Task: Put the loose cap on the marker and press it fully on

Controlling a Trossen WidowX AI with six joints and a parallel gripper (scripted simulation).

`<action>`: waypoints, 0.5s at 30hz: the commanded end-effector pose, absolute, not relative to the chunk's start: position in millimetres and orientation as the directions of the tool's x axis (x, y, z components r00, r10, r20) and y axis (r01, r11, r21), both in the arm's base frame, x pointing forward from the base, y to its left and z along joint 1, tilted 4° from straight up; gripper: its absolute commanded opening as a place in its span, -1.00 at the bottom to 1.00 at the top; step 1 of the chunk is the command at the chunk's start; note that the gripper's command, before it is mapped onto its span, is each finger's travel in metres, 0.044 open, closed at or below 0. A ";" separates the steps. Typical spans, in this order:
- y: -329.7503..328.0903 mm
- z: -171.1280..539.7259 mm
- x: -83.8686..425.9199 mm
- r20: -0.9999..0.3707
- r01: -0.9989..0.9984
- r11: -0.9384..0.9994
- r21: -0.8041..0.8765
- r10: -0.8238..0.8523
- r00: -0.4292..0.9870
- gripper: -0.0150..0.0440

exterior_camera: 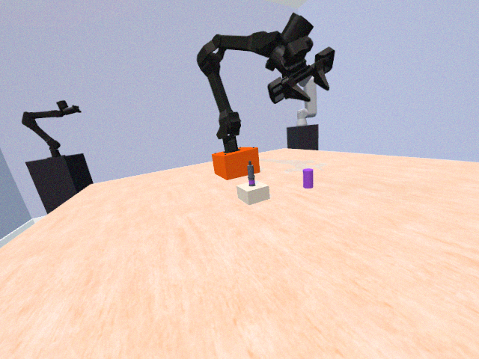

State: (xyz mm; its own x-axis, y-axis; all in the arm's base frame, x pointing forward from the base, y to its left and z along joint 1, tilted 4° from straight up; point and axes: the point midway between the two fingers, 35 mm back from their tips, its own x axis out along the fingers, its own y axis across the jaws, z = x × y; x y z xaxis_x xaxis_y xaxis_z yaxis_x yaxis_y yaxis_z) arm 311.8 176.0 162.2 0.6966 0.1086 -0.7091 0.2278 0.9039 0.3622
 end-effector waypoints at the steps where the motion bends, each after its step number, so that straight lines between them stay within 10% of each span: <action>1: 172.0 126.6 318.0 -0.842 0.125 0.982 0.142 0.054 0.536 0.34; 9: 155.2 55.5 318.9 -0.996 -0.255 0.964 -0.068 -0.050 0.077 0.34; 15: 153.1 47.1 322.2 -0.998 -0.307 0.950 -0.058 -0.058 0.009 0.34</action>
